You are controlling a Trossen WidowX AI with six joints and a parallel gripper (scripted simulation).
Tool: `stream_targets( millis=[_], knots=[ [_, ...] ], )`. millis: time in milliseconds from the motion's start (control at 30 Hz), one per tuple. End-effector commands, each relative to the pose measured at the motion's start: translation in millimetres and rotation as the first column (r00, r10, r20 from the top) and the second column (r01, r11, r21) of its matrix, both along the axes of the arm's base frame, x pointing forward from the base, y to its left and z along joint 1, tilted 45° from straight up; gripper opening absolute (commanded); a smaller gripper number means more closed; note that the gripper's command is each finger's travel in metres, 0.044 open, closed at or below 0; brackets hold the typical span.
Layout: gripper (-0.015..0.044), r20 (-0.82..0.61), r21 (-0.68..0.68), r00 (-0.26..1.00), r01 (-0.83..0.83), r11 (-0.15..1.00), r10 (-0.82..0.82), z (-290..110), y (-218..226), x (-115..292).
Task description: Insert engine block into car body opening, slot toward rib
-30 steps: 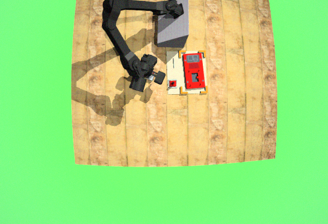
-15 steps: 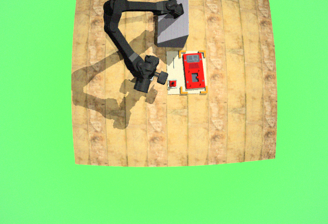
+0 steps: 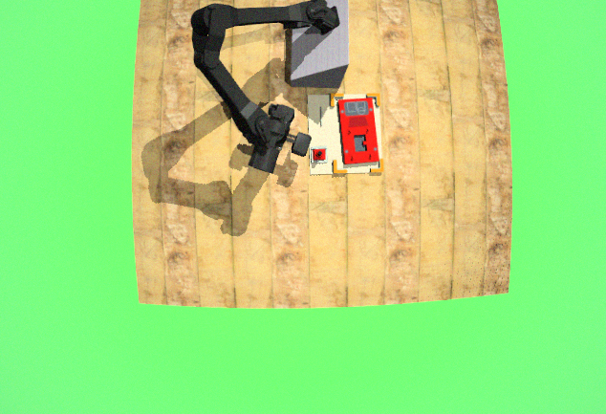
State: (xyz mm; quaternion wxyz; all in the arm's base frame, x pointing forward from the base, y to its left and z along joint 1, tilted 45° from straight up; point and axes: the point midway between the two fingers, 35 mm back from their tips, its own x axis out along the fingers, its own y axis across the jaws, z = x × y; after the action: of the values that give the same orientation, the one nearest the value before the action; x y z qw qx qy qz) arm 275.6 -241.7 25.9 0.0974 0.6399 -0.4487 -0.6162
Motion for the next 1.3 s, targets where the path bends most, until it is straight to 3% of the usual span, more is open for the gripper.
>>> stream_targets(
  millis=[0, 167, 533, 767, 900, 1267],
  knots=[
    [0.044, -0.017, -0.002, 1.0, 0.001, 1.0, -0.001, -4.5, -5.5, -1.3],
    [0.044, -0.028, -0.002, 1.0, 0.001, 1.0, -0.001, -8.4, -9.2, -2.0],
    [0.0151, -0.028, -0.002, 1.0, 0.001, 1.0, -0.001, -8.4, -9.2, -2.0],
    [0.0105, -0.028, -0.002, 1.0, 0.001, 1.0, -0.001, -8.4, -9.2, -2.0],
    [0.0, -0.025, -0.001, 1.0, 0.001, 1.0, -0.001, -5.4, -6.1, -0.4],
    [0.0, -0.008, 0.003, 1.0, 0.001, 1.0, -0.001, 18.1, 18.0, 9.4]
  ],
)
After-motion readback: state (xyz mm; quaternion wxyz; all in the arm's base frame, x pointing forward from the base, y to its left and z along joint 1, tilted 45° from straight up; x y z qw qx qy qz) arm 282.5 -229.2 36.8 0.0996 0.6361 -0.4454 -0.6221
